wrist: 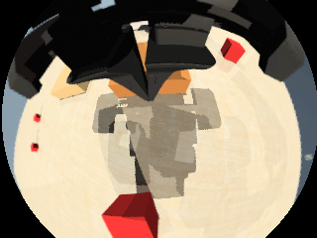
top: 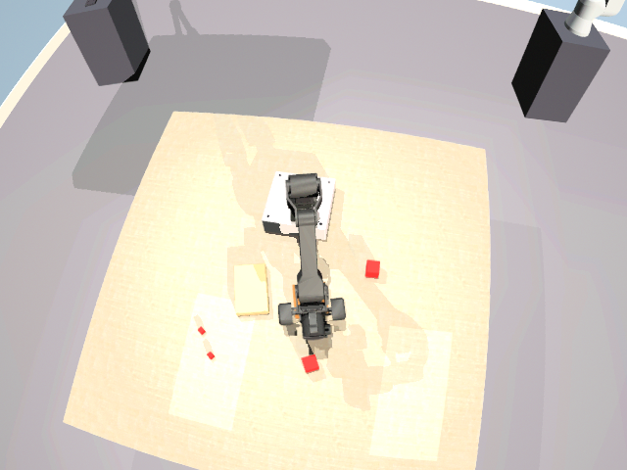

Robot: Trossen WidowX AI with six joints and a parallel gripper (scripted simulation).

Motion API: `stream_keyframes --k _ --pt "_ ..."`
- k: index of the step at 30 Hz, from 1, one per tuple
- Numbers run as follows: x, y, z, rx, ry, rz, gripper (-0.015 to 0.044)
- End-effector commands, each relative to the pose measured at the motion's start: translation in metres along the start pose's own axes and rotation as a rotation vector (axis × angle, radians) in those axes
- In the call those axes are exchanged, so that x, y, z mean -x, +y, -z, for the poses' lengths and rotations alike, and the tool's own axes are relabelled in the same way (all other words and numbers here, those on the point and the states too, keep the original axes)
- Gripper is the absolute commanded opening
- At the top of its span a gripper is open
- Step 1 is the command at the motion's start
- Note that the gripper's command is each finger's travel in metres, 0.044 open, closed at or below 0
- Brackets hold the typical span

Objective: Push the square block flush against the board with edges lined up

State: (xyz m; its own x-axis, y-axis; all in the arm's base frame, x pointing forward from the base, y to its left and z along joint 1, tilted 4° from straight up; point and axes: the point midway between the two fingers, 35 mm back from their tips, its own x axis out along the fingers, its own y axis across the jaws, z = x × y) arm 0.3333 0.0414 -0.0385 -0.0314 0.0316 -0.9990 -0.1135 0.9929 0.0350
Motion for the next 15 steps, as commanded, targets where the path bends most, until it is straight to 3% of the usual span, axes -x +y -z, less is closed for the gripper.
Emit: stream_keyframes --k 1,15 --pt "-0.0027 -0.0005 0.0074 -0.004 0.015 0.003 0.0" --pt "-0.0032 -0.0005 0.0171 -0.004 0.015 0.003 0.0"
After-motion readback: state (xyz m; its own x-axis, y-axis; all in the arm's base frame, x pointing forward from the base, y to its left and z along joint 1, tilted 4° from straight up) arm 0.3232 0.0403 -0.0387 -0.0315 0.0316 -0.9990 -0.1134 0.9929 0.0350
